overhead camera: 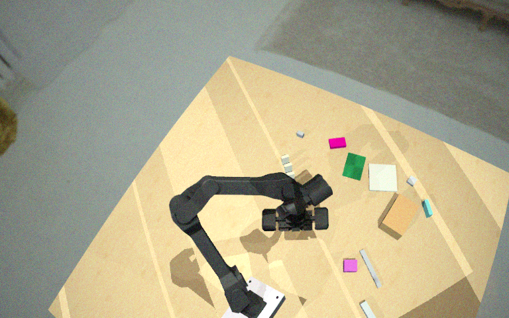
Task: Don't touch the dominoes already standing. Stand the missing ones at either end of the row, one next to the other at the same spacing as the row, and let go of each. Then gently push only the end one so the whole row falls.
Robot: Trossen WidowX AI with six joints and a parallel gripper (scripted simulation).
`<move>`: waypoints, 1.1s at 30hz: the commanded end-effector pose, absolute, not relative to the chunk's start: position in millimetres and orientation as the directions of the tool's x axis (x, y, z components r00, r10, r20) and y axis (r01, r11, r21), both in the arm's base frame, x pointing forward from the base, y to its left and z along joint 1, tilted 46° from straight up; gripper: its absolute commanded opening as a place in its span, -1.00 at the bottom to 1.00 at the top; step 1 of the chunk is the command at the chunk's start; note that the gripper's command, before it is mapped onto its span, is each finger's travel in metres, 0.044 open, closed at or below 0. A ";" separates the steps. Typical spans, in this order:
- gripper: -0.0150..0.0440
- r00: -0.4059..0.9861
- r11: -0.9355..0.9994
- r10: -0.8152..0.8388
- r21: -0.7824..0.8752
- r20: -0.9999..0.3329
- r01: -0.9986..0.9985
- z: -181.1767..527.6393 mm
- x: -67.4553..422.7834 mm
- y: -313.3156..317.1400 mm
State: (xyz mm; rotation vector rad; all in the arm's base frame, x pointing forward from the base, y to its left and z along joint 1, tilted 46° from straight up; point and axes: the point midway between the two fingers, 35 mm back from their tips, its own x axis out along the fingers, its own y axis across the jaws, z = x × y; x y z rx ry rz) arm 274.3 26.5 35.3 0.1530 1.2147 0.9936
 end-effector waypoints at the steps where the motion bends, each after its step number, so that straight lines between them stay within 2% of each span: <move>1: -0.13 0.003 0.588 0.711 0.593 -0.703 -0.550 21.2 271.4 43.3; 7: -0.13 0.000 0.582 0.717 0.599 -0.697 -0.551 5.1 265.9 63.8; 19: -0.13 0.000 0.581 0.718 0.599 -0.696 -0.551 4.6 265.7 64.4; 31: 0.94 0.000 0.581 0.718 0.599 -0.696 -0.551 4.6 265.7 64.4; 33: 1.00 0.000 0.581 0.718 0.599 -0.696 -0.551 4.6 265.7 64.4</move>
